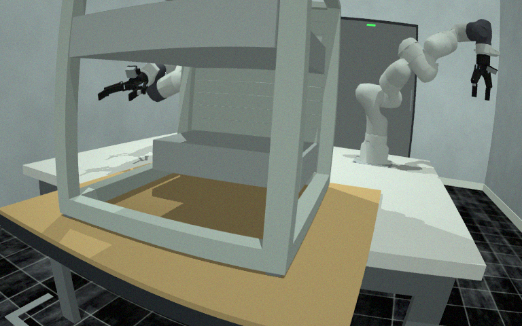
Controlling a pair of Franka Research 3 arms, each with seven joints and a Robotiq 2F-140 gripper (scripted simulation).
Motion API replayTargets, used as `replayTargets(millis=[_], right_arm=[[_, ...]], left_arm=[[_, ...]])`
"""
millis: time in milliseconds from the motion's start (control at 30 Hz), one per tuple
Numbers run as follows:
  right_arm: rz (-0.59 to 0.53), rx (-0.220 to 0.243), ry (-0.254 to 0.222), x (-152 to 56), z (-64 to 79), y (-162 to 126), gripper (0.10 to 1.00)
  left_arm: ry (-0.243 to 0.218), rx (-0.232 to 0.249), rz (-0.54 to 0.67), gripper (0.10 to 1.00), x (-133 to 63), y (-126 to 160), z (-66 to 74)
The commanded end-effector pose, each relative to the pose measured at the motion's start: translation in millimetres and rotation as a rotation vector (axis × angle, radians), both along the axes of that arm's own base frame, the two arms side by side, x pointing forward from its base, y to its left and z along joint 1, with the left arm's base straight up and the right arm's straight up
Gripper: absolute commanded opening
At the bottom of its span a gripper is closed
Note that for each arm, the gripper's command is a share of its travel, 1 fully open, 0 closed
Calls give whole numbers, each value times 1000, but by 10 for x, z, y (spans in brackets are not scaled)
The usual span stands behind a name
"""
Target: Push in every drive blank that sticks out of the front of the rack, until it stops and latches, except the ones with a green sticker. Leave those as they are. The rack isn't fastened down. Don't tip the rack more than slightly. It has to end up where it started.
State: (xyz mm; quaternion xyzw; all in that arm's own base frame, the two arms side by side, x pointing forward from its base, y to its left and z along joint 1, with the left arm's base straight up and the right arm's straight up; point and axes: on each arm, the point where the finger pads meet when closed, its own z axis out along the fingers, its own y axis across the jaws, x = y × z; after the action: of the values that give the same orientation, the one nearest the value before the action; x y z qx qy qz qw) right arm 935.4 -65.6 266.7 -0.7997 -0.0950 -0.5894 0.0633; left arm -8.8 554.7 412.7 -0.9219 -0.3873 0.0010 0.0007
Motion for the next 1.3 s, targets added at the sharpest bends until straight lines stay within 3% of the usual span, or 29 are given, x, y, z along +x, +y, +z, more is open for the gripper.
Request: replayTargets(millis=[0, 33, 533, 600, 667, 1067, 1267], right_arm=[[-46, 30, -40, -294, 172, -82, 1000], [-46, 30, -40, -294, 172, -82, 1000], [-47, 29, -40, -1680, 172, -226, 1000], [-47, 29, -40, -1680, 172, -226, 1000], [-47, 29, -40, -1963, 169, -252, 1000], [-47, 28, -40, -3069, 164, -365, 1000], [-47, 27, -41, -3323, 168, -396, 1000]], left_arm=[[-2, 0, 5, 1000, 4, -2, 3], [-2, 0, 5, 1000, 4, -2, 3], [-2, 0, 5, 1000, 4, -2, 3], [-2, 0, 5, 1000, 4, -2, 3], [-2, 0, 5, 1000, 4, -2, 3], [-2, 0, 5, 1000, 4, -2, 3], [-2, 0, 5, 1000, 4, -2, 3]])
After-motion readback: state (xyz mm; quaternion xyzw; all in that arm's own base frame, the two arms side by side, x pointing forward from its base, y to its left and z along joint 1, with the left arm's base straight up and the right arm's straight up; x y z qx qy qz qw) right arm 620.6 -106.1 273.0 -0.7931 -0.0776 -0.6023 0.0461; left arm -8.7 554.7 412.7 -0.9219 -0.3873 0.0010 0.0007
